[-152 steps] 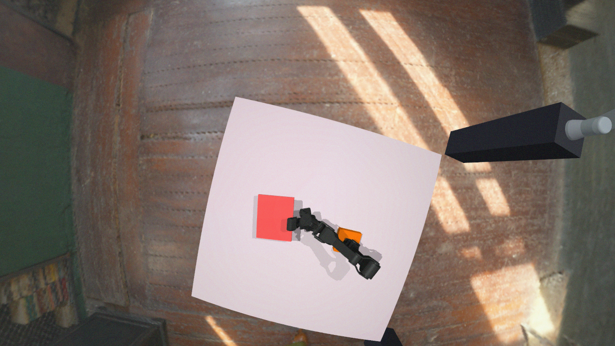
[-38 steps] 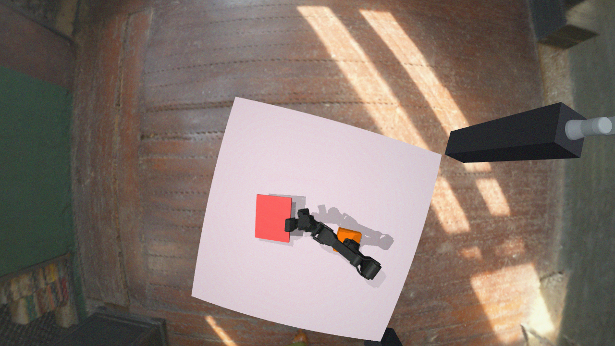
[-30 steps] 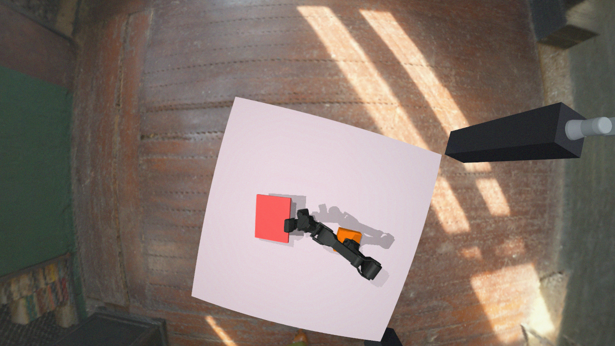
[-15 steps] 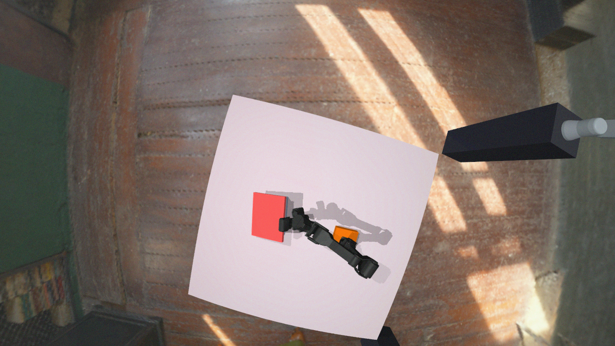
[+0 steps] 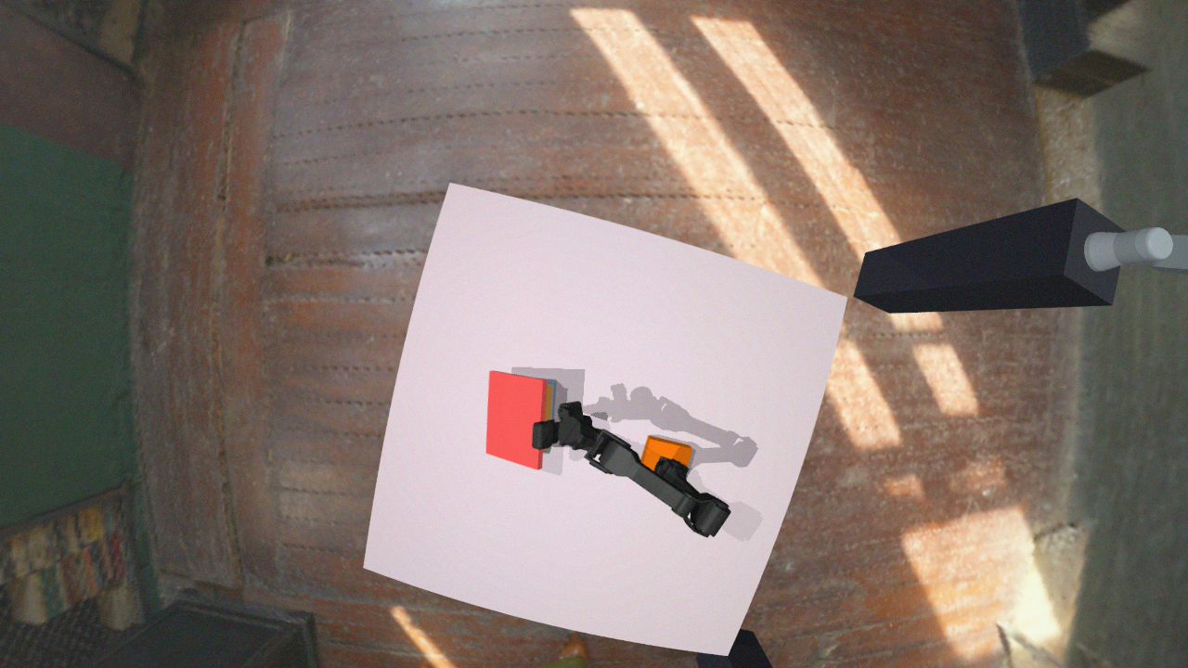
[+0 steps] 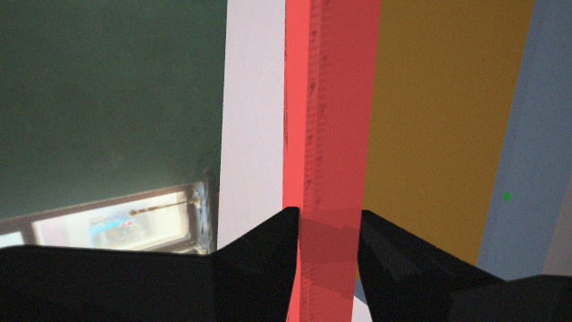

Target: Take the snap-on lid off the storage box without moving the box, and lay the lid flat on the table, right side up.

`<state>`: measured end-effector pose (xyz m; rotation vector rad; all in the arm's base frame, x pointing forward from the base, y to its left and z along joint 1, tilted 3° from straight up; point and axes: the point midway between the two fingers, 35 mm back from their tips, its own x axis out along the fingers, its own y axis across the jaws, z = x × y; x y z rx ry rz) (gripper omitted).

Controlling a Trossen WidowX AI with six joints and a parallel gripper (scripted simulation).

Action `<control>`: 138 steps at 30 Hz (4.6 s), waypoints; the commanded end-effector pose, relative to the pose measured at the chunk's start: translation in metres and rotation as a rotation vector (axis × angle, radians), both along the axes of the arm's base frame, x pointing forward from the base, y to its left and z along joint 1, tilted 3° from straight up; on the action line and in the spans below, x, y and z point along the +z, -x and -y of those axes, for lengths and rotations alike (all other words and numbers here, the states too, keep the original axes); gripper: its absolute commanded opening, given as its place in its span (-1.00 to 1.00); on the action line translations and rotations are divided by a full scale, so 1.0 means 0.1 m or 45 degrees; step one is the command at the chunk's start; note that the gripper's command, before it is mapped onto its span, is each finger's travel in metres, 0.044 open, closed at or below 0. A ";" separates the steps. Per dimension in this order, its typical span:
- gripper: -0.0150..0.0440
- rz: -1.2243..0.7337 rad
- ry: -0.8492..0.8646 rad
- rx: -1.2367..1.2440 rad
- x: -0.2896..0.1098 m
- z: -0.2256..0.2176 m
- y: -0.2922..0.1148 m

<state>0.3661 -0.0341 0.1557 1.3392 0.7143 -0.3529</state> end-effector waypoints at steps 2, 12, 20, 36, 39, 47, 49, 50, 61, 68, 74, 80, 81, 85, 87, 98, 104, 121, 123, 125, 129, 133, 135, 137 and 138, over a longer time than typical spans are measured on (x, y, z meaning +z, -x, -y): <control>-0.49 0.002 -0.002 -0.004 0.08 -0.02 -0.07; -0.49 0.003 -0.003 -0.004 0.21 -0.06 -0.18; -0.49 0.003 -0.003 -0.004 0.31 -0.07 -0.20; -0.49 0.003 -0.003 -0.004 0.52 -0.08 -0.20; -0.49 0.003 -0.003 -0.004 0.56 -0.09 -0.20; -0.49 0.003 -0.003 -0.004 0.64 -0.09 -0.20; -0.49 0.003 -0.003 -0.004 0.62 -0.09 -0.20; -0.49 0.003 -0.003 -0.004 0.60 -0.11 -0.19; -0.49 0.002 -0.007 -0.004 0.55 -0.32 -0.10; -0.49 0.002 -0.008 -0.003 0.54 -0.45 -0.05; -0.49 0.001 -0.010 -0.003 0.53 -0.56 -0.01; -0.49 0.000 -0.012 -0.003 0.52 -0.68 0.04; -0.49 0.000 -0.012 -0.003 0.52 -0.69 0.04; -0.49 0.000 -0.013 -0.003 0.52 -0.77 0.07; -0.49 0.000 -0.013 -0.003 0.51 -0.81 0.09; -0.49 -0.001 -0.016 -0.003 0.50 -1.01 0.17; -0.49 -0.002 -0.018 -0.003 0.50 -1.12 0.21; -0.49 -0.004 -0.023 -0.003 0.48 -1.44 0.34; -0.49 -0.004 -0.023 -0.003 0.48 -1.48 0.35; -0.49 -0.004 -0.024 -0.003 0.48 -1.51 0.37; -0.49 -0.005 -0.025 -0.003 0.47 -1.59 0.40; -0.49 -0.005 -0.026 -0.003 0.47 -1.66 0.43; -0.49 -0.006 -0.026 -0.003 0.47 -1.70 0.44; -0.49 -0.006 -0.027 -0.003 0.46 -1.74 0.45; -0.49 -0.006 -0.027 -0.003 0.46 -1.76 0.46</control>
